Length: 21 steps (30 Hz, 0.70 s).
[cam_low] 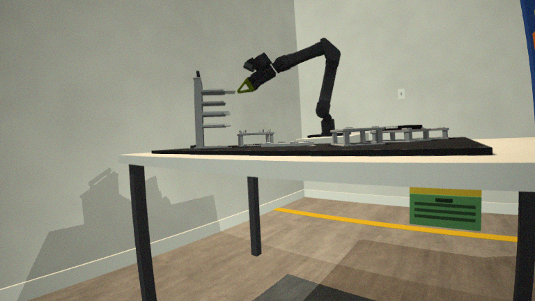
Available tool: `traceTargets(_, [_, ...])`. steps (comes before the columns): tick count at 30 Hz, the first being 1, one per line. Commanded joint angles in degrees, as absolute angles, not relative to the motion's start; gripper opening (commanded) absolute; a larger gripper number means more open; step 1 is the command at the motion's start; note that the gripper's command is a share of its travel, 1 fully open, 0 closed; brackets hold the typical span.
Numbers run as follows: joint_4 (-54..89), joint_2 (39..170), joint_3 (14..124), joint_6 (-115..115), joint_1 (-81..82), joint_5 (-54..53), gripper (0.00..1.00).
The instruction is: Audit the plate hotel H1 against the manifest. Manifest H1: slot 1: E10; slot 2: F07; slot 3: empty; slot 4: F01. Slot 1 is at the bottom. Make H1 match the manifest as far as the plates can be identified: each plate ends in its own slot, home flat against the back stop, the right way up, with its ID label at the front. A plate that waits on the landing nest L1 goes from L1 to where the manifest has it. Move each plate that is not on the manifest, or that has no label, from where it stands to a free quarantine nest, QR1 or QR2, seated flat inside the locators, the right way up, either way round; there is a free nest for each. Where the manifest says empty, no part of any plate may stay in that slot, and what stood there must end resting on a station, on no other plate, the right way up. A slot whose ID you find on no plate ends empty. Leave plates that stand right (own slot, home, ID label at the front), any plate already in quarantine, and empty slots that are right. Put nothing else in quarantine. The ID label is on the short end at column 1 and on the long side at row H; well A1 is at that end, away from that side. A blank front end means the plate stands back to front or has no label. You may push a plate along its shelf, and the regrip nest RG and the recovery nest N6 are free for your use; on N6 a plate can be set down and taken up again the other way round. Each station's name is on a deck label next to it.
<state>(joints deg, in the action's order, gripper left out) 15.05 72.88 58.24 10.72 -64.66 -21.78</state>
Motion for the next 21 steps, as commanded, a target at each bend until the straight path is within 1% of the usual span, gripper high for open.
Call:
traceTargets(1, [14.77,72.89,59.07,10.57,-64.48,-21.54,0.0])
traceTargets(21, [14.0,75.21,60.83,10.06,-63.5,-20.68,0.0])
